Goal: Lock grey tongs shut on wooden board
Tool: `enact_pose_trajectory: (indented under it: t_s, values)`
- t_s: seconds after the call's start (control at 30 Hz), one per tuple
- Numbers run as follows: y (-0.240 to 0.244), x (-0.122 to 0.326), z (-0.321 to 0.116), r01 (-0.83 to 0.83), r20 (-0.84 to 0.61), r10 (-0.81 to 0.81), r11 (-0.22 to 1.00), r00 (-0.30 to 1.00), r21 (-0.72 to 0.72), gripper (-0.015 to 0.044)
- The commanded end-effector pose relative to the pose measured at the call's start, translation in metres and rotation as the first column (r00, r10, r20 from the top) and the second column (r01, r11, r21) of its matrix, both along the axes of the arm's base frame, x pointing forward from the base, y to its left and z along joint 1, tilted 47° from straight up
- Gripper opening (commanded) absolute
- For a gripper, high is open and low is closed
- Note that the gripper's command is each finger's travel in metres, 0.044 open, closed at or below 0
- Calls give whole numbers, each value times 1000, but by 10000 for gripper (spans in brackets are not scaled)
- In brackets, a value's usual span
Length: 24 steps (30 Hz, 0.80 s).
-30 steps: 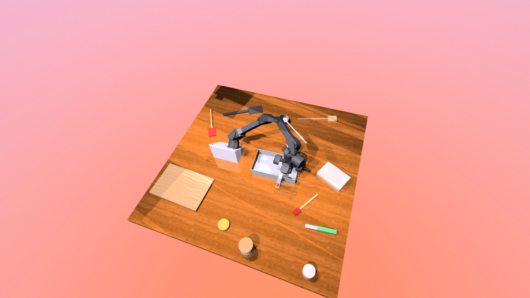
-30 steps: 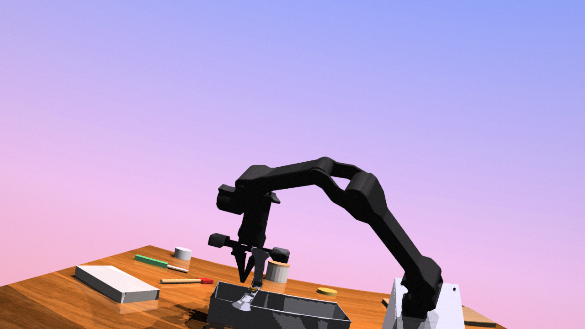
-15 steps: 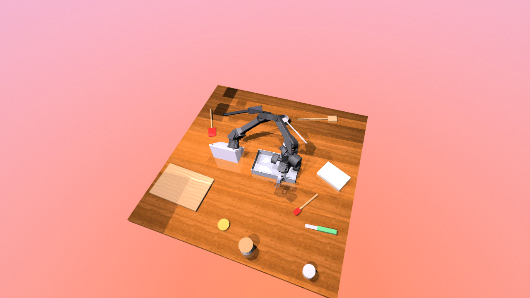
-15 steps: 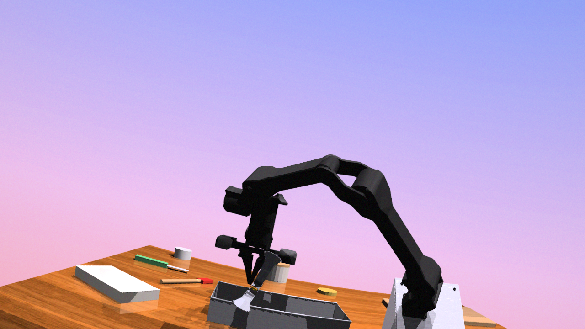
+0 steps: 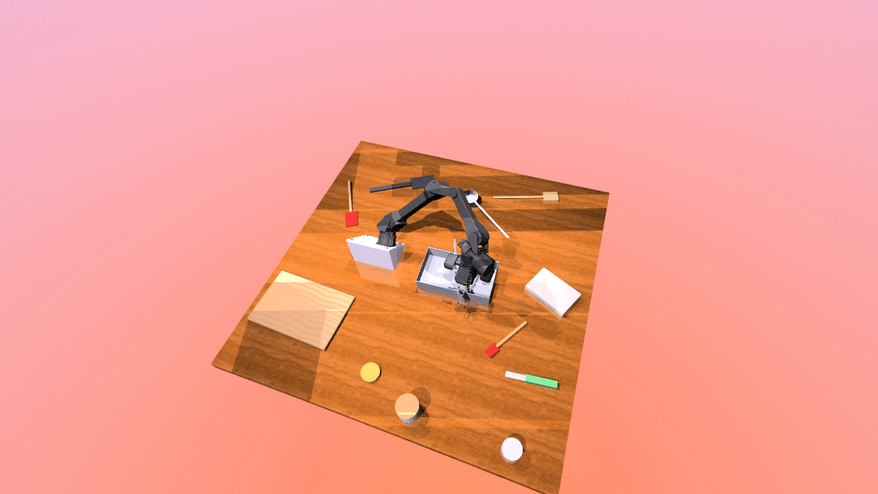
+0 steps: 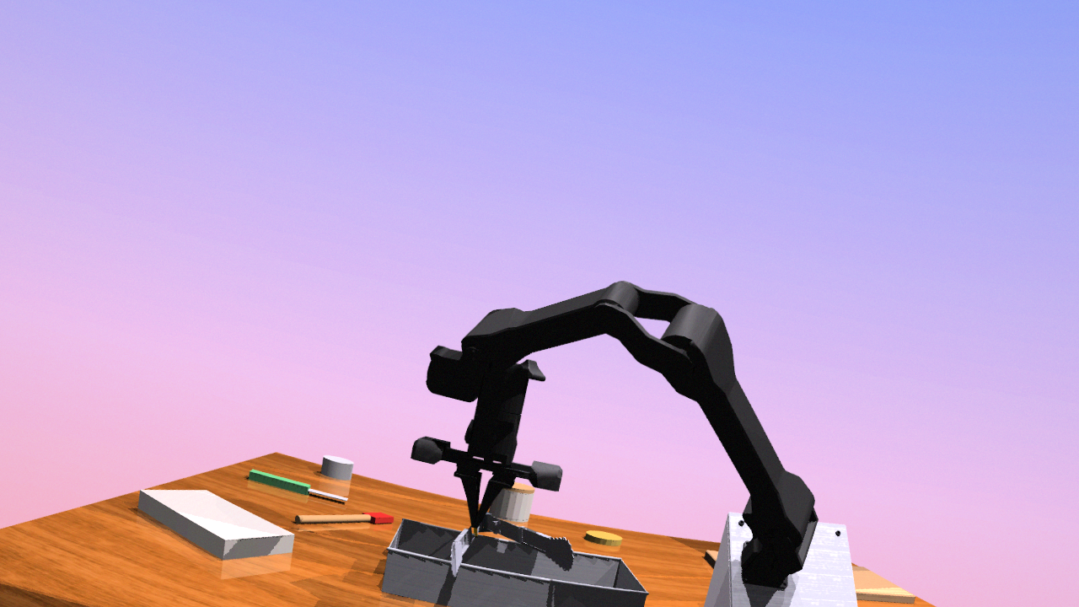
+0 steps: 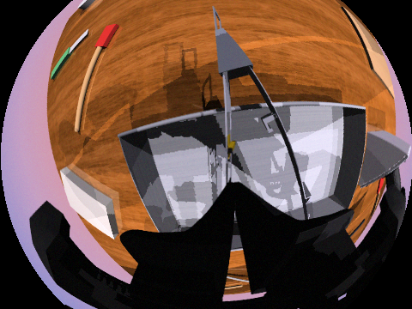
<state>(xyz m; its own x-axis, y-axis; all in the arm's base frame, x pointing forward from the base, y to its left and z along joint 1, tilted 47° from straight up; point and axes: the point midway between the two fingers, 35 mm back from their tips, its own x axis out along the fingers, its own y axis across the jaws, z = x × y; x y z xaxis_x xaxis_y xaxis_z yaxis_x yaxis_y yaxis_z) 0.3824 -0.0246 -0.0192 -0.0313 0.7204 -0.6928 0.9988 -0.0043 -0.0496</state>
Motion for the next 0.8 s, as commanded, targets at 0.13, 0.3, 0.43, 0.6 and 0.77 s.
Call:
enact_pose_trajectory:
  t_s: [0.13,0.3,0.43,0.6,0.77]
  values:
    - [2,-11,-2,-4,-1,4,1000,1000,0,-150]
    - [2,-17,-2,-4,-1,4,1000,1000,0,-150]
    - [3,-23,-2,-5,-2,5,1000,1000,0,-150]
    - [3,-26,-2,-5,-2,5,1000,1000,0,-150]
    - [3,-23,0,-1,2,1,1000,1000,2,-150]
